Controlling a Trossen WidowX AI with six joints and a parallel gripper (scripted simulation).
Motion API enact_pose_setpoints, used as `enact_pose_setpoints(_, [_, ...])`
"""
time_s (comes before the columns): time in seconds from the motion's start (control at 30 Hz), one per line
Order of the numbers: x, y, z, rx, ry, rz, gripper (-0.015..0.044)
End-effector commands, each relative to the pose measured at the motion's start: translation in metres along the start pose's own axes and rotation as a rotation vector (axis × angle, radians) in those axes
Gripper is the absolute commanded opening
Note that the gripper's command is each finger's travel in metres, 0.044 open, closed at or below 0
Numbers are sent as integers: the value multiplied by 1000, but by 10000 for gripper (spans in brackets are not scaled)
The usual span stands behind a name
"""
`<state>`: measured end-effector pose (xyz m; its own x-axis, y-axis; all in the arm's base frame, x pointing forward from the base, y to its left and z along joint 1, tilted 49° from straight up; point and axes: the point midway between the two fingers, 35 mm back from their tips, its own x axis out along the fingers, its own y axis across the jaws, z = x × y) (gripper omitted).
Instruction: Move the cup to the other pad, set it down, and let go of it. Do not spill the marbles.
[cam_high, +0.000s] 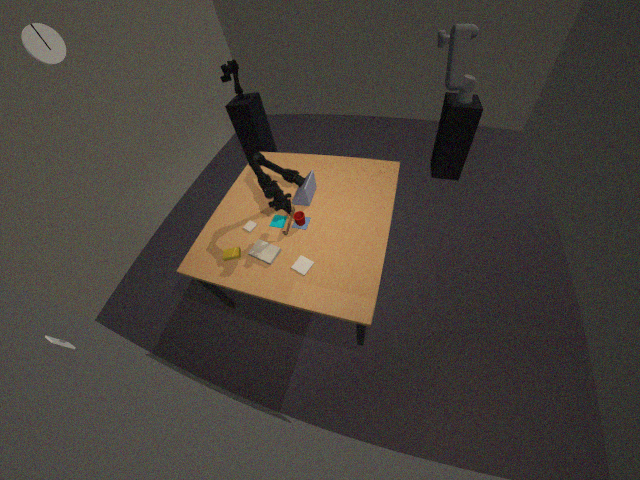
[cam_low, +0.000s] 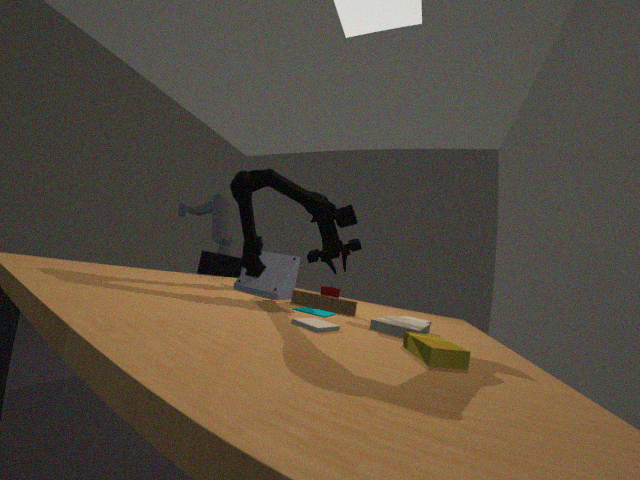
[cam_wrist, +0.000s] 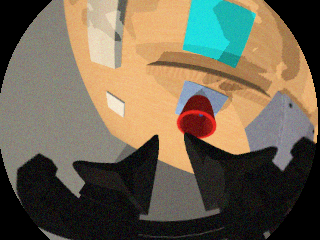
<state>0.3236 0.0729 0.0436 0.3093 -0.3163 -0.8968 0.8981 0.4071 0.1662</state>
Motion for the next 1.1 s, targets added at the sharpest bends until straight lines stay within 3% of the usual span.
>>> enact_pose_setpoints(0.0, [28,-45,-43,259,-363,-338,148])
enact_pose_setpoints(0.1, [30,-52,-48,291,-459,-359,148])
enact_pose_setpoints(1.07, [40,-59,-45,291,-458,-359,148])
